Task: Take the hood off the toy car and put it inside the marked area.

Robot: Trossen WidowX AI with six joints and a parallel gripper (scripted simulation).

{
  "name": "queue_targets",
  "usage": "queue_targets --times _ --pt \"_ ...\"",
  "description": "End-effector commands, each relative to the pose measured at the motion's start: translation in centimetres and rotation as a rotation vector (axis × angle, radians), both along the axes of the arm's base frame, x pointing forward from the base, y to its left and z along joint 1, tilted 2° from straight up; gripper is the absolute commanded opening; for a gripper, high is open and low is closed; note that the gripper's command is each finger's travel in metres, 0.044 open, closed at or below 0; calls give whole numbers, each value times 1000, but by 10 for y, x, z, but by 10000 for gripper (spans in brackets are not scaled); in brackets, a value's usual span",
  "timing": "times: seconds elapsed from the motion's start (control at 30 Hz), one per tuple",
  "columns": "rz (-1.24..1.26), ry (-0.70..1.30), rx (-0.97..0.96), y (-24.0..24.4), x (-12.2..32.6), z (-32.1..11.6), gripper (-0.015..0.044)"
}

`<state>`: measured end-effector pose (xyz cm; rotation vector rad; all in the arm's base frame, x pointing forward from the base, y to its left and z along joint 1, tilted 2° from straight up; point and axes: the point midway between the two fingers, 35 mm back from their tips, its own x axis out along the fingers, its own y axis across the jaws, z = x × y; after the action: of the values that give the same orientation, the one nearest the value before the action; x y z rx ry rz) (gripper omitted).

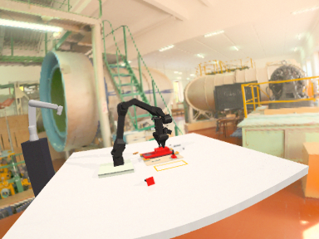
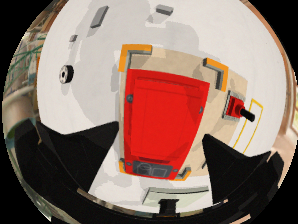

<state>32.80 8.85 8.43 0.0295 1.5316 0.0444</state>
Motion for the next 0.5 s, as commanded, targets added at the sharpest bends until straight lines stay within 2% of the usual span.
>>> queue_targets --times 0.0,0.47 --pt "-4 12 -7 0 -1 -7 440" --pt "-4 12 -7 0 -2 -11 440"
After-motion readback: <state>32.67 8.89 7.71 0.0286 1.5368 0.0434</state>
